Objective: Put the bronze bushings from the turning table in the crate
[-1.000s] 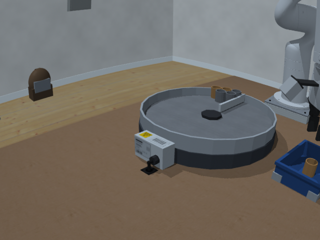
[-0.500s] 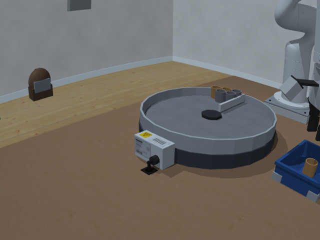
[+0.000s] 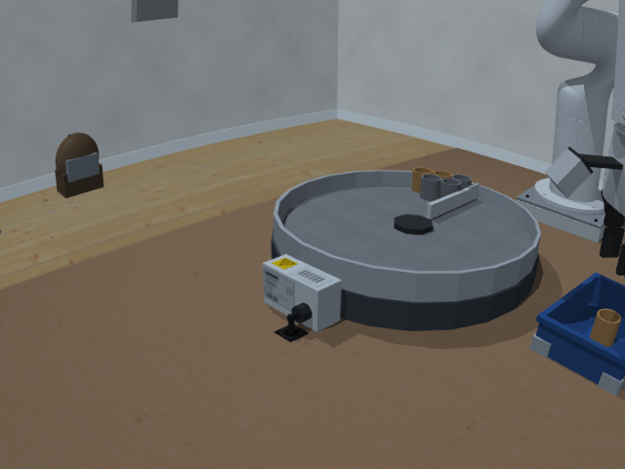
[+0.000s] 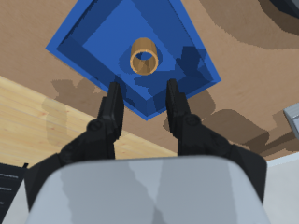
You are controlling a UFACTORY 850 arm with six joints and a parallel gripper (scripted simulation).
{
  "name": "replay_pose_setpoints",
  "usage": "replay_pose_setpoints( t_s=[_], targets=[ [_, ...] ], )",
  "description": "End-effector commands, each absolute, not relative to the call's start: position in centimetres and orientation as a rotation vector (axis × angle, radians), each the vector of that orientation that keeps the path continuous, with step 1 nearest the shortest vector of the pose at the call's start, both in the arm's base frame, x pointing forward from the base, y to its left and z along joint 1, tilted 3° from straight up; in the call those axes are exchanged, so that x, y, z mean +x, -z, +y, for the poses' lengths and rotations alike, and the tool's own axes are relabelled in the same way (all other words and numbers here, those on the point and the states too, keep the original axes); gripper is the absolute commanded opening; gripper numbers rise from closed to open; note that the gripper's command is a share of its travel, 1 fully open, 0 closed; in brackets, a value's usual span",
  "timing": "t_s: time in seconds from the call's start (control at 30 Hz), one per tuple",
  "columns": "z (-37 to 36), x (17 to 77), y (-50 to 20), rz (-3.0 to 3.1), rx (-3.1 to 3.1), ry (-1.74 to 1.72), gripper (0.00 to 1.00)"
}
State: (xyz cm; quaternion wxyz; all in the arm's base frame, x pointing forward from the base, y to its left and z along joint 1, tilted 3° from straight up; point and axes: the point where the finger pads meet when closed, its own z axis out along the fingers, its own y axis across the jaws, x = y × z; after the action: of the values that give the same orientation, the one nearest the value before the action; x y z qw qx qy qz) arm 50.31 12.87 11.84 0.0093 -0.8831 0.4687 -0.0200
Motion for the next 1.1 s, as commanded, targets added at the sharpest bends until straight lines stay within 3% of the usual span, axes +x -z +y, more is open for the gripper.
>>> replay_pose_setpoints(
  t_s=[0.0, 0.33, 1.07],
  targets=[
    [12.7, 50.3, -11.9, 1.466, -2.755, 0.065, 0.47],
    [9.4, 48.0, -11.8, 1.533, -2.718, 0.064, 0.47],
    [-6.9, 37.8, -11.4, 1.826, -2.524, 0.06, 0.47]
  ],
)
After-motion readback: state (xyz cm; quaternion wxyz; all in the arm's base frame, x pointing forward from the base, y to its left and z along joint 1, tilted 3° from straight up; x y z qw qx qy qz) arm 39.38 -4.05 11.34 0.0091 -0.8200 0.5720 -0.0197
